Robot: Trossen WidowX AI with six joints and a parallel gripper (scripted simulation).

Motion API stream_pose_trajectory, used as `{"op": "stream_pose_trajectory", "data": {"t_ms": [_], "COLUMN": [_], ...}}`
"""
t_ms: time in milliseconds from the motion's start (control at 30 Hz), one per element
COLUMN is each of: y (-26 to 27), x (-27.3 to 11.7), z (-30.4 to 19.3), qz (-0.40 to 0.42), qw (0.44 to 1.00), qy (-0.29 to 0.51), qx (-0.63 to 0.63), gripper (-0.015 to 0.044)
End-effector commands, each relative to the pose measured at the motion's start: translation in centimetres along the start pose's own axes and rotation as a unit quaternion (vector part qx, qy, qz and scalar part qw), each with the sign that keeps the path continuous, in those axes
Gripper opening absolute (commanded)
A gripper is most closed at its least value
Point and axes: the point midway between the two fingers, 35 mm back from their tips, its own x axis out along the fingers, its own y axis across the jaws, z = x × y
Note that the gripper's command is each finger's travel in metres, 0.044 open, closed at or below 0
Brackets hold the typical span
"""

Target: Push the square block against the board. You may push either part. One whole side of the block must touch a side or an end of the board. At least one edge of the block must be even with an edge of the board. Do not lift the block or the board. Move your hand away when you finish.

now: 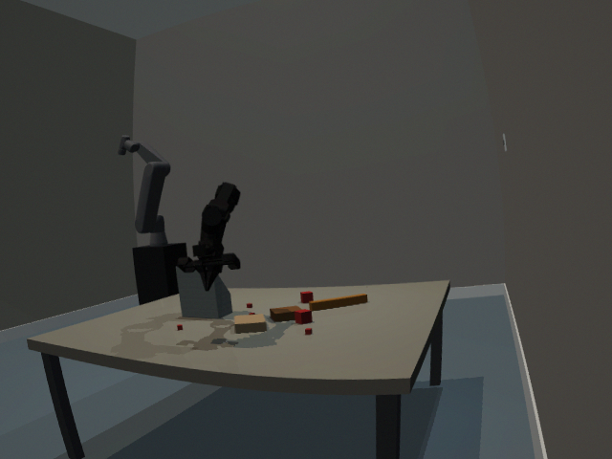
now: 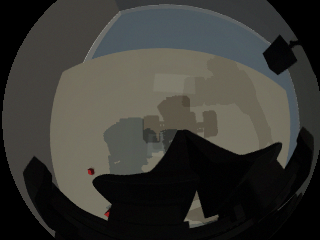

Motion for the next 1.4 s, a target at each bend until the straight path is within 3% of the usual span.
{"op": "stream_pose_trajectory", "data": {"t_ms": [0,567,667,833,1367], "y": [2.6,11.9,12.0,11.9,11.6], "x": [0.8,3.1,3.4,7.9,7.3], "z": [-2.1,-15.0,-15.3,-18.0,-18.9], "qz": [0.009,0.03,0.03,0.031,0.031], "qw": [0.999,0.954,0.954,0.953,0.953], "qy": [0.039,0.252,0.254,0.255,0.256], "qx": [-0.036,-0.158,-0.159,-0.159,-0.159], "gripper": [0.0,0.0,0.0,0.0,0.0]}}
